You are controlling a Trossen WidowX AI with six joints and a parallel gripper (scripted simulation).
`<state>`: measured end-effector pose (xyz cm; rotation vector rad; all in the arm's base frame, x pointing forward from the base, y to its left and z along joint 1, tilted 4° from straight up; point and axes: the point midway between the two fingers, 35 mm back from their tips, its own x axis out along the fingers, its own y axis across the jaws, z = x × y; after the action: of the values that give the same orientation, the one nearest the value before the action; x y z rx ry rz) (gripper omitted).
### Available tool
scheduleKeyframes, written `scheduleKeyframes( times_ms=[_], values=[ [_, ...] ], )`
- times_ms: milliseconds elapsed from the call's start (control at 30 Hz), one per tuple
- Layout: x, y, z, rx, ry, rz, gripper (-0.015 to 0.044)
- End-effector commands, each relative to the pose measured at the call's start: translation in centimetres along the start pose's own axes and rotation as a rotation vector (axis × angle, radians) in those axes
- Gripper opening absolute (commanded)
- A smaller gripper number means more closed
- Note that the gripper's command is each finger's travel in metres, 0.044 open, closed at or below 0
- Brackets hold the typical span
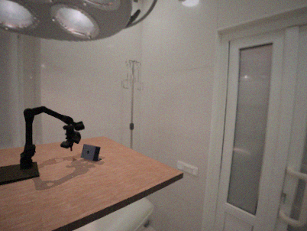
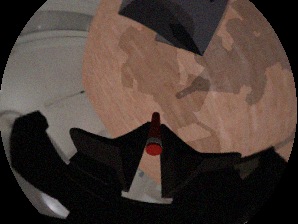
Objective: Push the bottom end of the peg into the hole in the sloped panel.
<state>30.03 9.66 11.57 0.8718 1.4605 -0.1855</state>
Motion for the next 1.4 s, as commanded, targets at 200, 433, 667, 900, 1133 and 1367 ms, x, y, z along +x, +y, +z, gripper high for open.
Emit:
scheduleKeyframes(
  times_ms=[200,433,667,900,1133,1367],
  values=[
    [-0.1,-0.8,0.8,0.070,0.008,0.043,0.0000],
    [-0.3,-1.1,1.4,0.110,0.007,0.074,0.0000],
    [-0.5,-1.5,2.0,0.150,0.007,0.106,0.0000],
    [-0.7,-1.9,2.5,0.188,0.006,0.138,0.0000],
    [-0.9,-2.3,3.1,0.226,0.004,0.170,0.0000],
    [-1.2,-2.7,3.6,0.263,0.003,0.202,0.0000]
  ],
)
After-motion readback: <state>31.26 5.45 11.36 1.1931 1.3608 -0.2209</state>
